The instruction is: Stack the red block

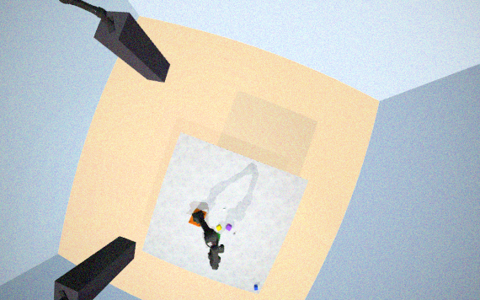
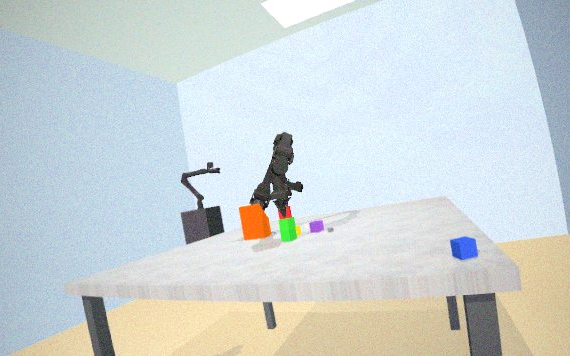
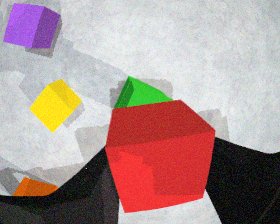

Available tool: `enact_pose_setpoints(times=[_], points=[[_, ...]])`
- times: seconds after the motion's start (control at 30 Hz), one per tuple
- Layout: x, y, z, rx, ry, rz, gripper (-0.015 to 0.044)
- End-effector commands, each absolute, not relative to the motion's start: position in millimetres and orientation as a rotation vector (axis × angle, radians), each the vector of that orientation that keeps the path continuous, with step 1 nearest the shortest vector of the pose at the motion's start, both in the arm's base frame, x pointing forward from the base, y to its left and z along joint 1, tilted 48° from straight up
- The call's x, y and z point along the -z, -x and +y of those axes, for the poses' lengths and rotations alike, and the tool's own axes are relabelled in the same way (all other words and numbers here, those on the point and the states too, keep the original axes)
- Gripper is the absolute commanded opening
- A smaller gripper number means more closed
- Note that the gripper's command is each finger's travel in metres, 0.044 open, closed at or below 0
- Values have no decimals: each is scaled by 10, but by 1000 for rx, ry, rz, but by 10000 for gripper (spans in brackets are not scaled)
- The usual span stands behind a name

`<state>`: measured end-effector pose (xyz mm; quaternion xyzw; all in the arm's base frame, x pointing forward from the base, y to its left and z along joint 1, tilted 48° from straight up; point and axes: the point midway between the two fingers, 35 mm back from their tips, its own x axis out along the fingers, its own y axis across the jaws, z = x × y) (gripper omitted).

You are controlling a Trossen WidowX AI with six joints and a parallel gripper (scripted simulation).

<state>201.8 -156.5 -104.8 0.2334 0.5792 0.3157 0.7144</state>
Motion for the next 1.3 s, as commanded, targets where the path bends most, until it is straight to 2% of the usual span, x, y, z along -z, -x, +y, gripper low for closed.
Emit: enact_pose_setpoints(times=[0.0, 0.13, 0.7, 1.27], points=[[1050, -2021, -1562, -695, -524, 1283, 0], [1033, -2019, -1580, -695, -523, 1283, 0], [1047, -2017, -1566, -699, -518, 1283, 440], [1047, -2017, -1566, -699, -518, 1283, 440]])
